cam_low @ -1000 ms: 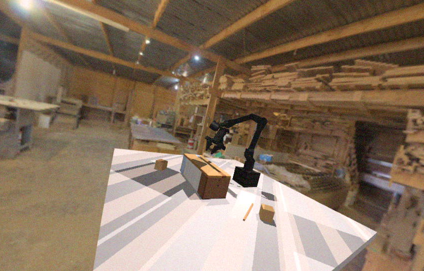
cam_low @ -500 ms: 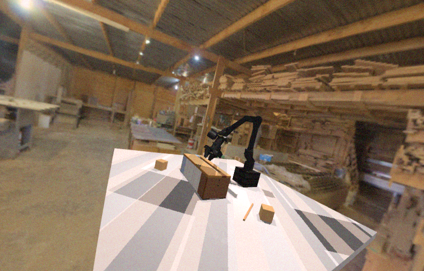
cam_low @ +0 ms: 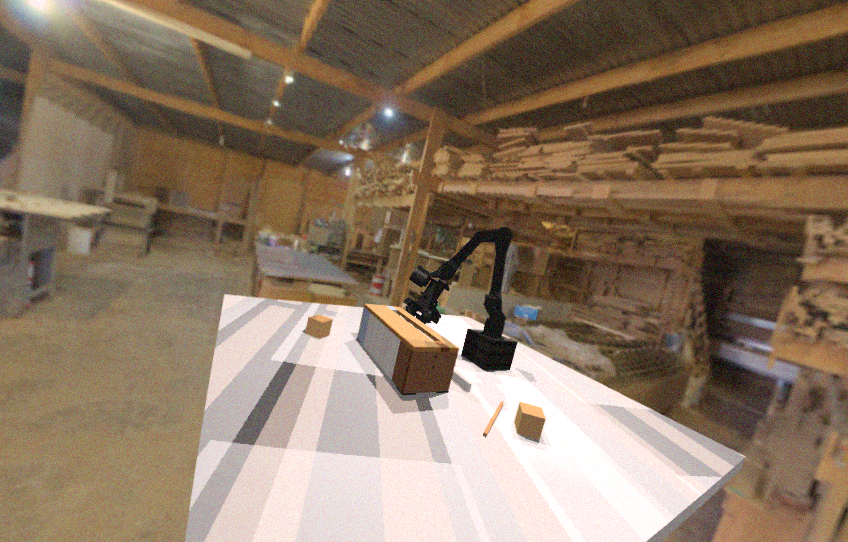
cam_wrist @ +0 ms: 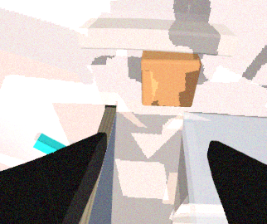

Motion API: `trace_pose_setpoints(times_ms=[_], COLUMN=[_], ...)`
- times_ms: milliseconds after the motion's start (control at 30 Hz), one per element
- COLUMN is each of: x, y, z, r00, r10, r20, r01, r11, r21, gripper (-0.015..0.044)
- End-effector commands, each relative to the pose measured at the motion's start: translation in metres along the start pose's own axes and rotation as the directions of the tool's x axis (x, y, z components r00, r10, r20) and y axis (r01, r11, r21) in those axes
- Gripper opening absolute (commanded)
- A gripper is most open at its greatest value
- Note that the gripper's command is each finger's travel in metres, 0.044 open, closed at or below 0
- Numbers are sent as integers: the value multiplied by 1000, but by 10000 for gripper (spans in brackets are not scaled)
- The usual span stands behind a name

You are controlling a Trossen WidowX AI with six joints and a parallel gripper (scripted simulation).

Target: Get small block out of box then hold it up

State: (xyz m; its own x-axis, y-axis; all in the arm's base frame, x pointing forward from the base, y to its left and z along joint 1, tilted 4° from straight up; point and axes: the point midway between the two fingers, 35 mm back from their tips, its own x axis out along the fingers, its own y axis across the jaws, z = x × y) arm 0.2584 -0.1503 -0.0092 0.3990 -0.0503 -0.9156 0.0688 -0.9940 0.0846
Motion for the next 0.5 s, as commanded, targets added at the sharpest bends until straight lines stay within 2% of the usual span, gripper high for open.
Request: trace_pose_setpoints(times_ms=[0,467], x=[6,26], y=[-2,-3], z=[4,14], r00=[1000,1000], r10=[-7,-7], r20=[3,4], r01=[7,7], r11=[1000,1000], r21=[-2,-2], gripper=[285,285])
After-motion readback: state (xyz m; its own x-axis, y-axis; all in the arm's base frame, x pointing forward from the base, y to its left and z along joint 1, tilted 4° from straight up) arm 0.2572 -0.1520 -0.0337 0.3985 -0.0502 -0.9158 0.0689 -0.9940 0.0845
